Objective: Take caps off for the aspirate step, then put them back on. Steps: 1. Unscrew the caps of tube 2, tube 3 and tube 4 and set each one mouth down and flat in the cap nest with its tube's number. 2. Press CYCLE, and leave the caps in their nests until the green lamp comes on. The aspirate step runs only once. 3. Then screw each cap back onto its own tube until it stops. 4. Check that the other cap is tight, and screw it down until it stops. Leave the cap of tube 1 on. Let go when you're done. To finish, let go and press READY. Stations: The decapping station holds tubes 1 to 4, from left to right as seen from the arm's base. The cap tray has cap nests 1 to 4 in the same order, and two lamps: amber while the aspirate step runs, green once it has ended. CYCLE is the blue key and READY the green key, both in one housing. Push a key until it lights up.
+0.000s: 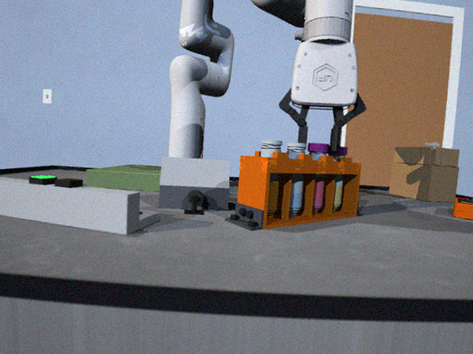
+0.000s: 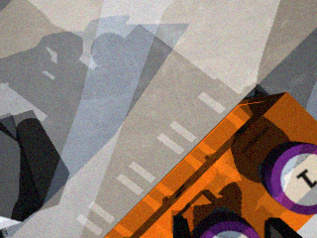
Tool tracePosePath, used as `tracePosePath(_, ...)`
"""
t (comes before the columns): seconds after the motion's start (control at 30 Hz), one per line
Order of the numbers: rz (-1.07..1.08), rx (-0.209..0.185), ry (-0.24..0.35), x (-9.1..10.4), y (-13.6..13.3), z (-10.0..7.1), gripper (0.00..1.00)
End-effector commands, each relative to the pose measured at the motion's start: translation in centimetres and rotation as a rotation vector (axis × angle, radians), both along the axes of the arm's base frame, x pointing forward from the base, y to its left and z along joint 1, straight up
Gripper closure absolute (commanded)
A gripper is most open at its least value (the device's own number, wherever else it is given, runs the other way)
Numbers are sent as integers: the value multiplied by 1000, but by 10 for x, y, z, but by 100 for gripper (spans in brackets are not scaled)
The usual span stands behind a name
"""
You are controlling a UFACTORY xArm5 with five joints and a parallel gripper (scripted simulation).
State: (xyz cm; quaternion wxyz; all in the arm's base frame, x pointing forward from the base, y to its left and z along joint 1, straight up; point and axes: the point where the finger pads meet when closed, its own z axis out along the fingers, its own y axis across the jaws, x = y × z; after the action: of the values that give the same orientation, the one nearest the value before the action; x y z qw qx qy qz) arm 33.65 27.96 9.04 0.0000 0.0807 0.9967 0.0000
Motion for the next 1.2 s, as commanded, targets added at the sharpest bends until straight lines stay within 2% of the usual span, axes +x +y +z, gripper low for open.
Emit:
tracePosePath(0.0, 13, 3, -2, 1, 1, 1, 54)
tracePosePath(0.03, 13, 3, -2, 1, 1, 1, 100)
tracePosePath(0.53, -37, 3, -2, 1, 1, 1, 100)
tracePosePath(0.8, -435, 4, -1, 1, 1, 1, 100)
tracePosePath(1.03, -728, 4, 0, 1, 1, 1, 100)
tracePosePath(1.1, -728, 4, 0, 1, 1, 1, 100)
tracePosePath(1.17, -849, 4, 0, 1, 1, 0, 100)
